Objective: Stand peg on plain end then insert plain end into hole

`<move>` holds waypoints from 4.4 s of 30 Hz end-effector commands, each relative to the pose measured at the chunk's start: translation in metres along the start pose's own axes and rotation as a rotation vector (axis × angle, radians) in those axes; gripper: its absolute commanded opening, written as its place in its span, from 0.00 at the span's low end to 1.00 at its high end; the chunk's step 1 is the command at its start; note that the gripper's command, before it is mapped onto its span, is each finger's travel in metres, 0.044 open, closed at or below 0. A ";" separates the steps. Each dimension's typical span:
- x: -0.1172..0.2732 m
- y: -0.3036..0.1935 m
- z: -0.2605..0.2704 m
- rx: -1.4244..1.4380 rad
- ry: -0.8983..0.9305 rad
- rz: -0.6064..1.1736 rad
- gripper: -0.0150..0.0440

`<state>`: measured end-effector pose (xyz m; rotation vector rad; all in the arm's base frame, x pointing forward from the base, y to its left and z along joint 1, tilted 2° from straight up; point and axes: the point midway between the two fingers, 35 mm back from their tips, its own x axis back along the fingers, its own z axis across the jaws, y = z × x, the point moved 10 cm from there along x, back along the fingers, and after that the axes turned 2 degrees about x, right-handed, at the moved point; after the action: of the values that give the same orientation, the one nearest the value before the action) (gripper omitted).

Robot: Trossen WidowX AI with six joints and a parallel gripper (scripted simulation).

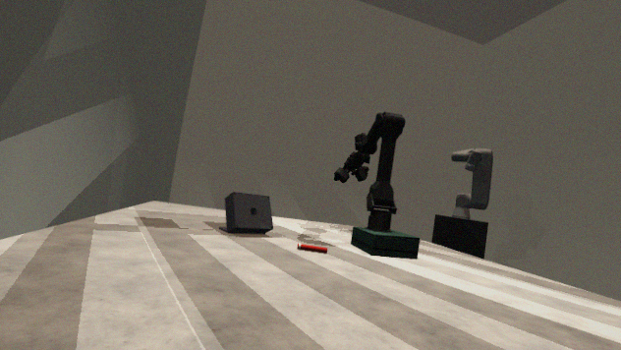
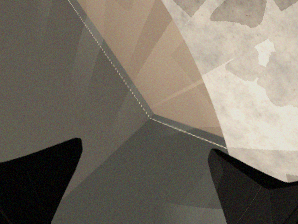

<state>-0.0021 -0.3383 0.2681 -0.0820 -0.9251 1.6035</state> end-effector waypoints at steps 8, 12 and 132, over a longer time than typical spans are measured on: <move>-0.019 -0.045 -0.044 0.214 -0.163 0.065 1.00; -0.022 -0.061 -0.061 0.290 -0.217 0.091 1.00; 0.281 -0.127 -0.473 2.830 -0.921 1.524 1.00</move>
<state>0.2718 0.1389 0.1510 -1.2698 -1.1678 -1.3672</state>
